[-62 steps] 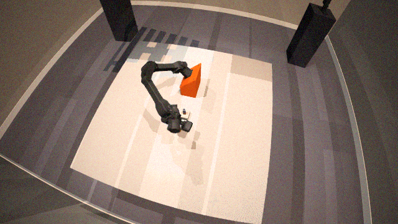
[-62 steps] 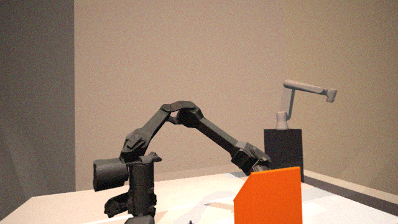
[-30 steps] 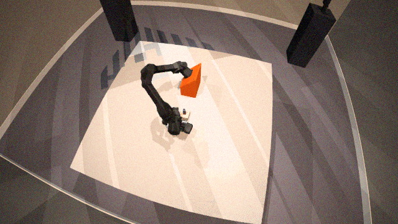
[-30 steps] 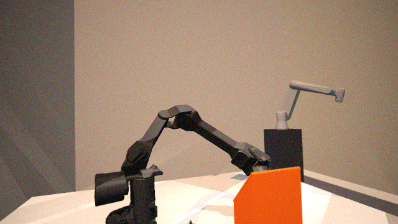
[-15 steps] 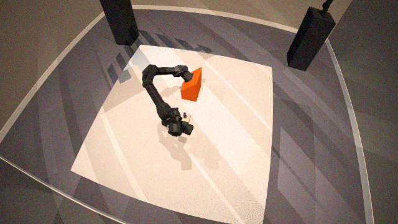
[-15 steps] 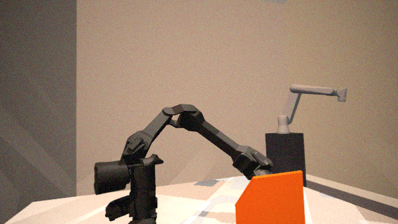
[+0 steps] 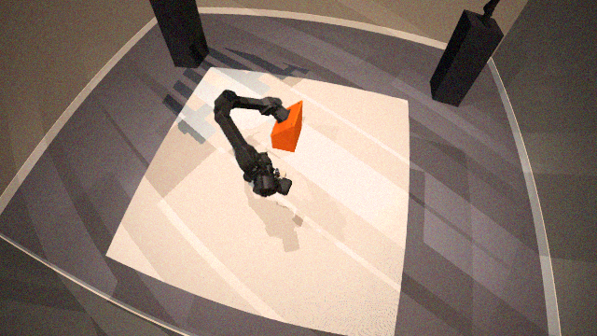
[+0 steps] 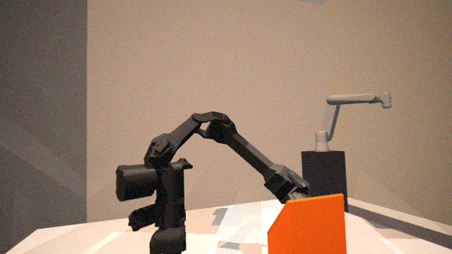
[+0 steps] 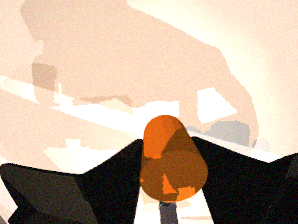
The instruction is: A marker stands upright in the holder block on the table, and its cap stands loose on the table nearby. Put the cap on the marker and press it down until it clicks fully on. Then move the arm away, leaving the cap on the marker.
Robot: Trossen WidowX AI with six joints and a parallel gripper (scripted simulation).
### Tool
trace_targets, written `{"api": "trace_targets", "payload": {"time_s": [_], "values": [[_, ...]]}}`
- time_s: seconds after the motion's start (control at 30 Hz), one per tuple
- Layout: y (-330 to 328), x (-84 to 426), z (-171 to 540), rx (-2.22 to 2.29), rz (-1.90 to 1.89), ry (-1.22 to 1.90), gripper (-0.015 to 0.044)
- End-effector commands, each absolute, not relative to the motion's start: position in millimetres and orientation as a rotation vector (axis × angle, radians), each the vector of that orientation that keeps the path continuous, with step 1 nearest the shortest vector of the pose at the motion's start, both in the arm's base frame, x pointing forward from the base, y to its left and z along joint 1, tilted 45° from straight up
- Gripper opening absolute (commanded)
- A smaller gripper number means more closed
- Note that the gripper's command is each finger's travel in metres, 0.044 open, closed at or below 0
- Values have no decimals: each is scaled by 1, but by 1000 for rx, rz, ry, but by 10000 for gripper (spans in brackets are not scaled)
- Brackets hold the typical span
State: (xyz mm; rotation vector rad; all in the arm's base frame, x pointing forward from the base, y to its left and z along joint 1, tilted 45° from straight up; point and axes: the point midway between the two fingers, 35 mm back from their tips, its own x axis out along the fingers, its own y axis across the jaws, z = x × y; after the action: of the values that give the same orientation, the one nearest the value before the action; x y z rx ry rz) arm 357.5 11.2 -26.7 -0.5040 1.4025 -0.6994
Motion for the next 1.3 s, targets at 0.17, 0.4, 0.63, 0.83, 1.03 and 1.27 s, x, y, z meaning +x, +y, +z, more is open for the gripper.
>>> {"api": "trace_targets", "payload": {"time_s": [0.17,0.4,0.63,0.83,1.03,1.27], "values": [[27,327,-19,-499,-695,1407,0],[36,304,-14,-499,-694,1409,0],[43,278,-8,-501,-697,1412,0],[46,259,-4,-505,-701,1413,0],[43,258,-8,-505,-701,1413,0],[39,259,-11,-505,-701,1413,0]]}}
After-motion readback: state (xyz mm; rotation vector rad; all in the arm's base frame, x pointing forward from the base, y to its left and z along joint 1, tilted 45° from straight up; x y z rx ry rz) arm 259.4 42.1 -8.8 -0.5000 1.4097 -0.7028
